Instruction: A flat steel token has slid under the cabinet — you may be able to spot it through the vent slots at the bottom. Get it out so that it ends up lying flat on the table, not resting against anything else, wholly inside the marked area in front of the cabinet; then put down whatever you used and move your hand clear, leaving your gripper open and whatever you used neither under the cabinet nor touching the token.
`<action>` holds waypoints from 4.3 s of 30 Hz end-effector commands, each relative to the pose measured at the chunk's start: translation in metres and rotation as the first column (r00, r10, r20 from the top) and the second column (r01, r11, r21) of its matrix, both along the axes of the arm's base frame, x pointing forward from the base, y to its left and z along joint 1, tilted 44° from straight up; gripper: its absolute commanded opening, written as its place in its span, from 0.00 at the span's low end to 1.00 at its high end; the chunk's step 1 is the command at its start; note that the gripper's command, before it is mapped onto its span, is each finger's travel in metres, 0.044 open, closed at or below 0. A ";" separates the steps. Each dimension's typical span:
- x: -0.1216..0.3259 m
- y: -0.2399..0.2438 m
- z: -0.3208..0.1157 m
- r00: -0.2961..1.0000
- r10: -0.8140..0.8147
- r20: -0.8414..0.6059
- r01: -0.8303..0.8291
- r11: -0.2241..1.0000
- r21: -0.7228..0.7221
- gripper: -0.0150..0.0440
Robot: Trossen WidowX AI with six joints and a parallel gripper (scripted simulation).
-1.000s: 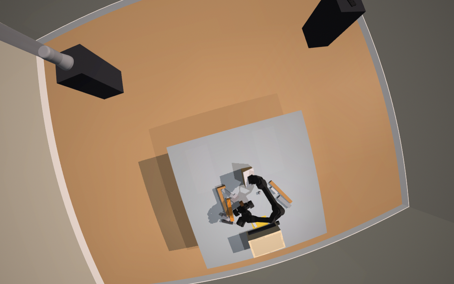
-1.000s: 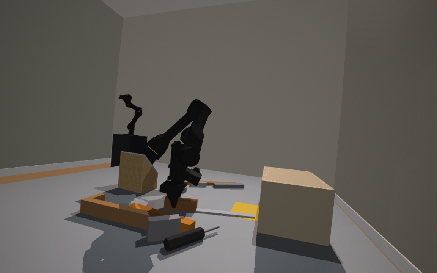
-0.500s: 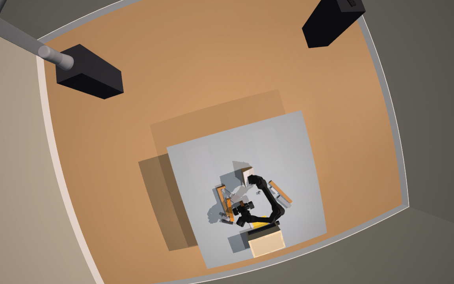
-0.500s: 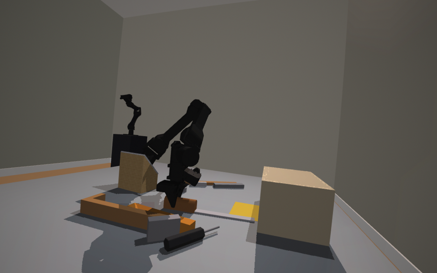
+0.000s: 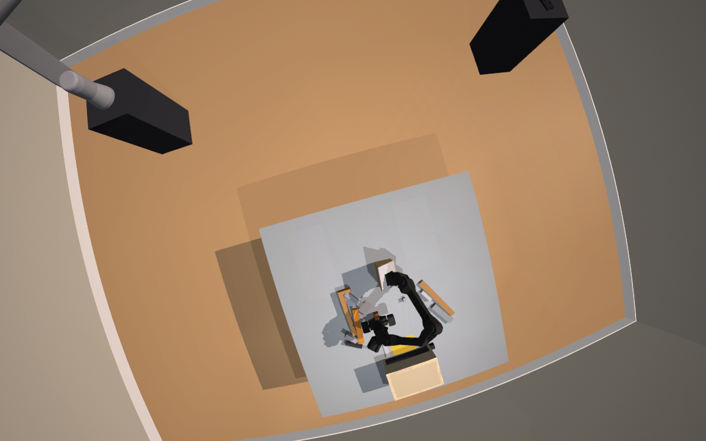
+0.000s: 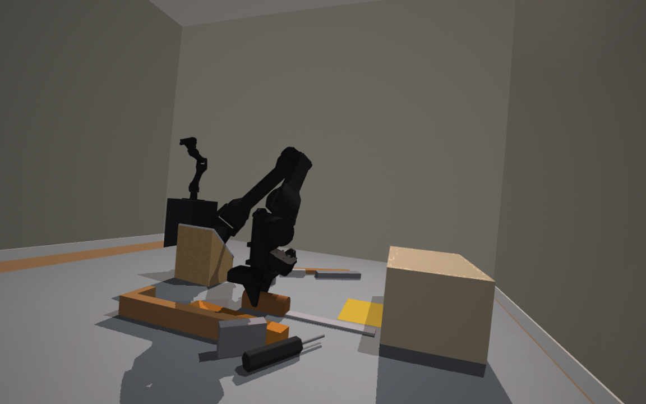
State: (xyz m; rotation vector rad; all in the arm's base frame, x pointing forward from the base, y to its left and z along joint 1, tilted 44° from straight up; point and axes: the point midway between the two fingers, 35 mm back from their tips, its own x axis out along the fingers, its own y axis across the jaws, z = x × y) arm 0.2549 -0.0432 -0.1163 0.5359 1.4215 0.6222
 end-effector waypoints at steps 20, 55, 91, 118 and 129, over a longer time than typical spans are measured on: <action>0.000 -0.002 0.000 0.981 -0.140 -0.131 0.141 0.990 -0.003 0.25; 0.000 -0.003 -0.001 0.890 -0.331 -0.314 0.337 0.941 -0.037 0.25; 0.007 0.026 0.027 0.867 -0.359 -0.344 0.368 0.929 -0.044 0.25; 0.012 0.049 0.048 0.867 -0.359 -0.346 0.368 0.929 -0.042 0.25; 0.013 0.058 0.056 0.867 -0.359 -0.347 0.368 0.929 -0.041 0.25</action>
